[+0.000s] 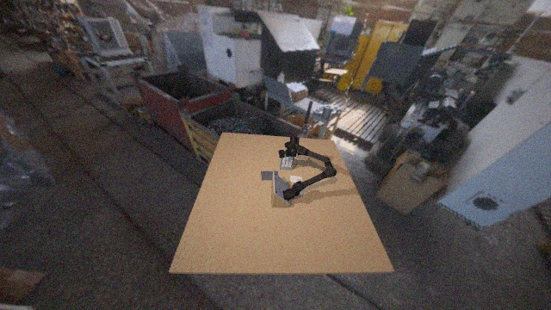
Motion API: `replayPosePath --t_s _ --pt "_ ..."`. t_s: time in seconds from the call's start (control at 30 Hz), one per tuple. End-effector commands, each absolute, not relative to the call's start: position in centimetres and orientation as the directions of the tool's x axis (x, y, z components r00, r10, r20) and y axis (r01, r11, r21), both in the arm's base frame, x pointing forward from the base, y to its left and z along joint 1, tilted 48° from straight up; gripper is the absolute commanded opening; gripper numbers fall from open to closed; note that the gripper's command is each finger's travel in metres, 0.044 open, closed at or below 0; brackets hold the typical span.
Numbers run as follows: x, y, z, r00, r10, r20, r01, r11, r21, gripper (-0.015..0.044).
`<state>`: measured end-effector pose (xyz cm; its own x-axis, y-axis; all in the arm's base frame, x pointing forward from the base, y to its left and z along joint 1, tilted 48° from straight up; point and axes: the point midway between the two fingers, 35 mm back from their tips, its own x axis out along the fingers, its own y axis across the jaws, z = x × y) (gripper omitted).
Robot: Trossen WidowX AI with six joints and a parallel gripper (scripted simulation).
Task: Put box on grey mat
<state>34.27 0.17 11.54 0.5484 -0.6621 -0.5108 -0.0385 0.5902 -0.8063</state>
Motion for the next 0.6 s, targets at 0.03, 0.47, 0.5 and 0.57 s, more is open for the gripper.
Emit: replayPosePath --t_s 0.03,0.47,0.5,0.57 --pt "33.6 0.2 11.5 0.590 -0.654 -0.474 0.091 0.637 -0.765 0.0000" --pt "33.2 -0.8 10.5 0.607 -0.649 -0.459 0.147 0.659 -0.737 0.0000" --pt "33.2 -1.1 10.2 0.607 -0.649 -0.459 0.147 0.660 -0.737 0.0000" --pt "33.1 -1.7 9.6 0.607 -0.649 -0.459 0.147 0.659 -0.737 0.0000"
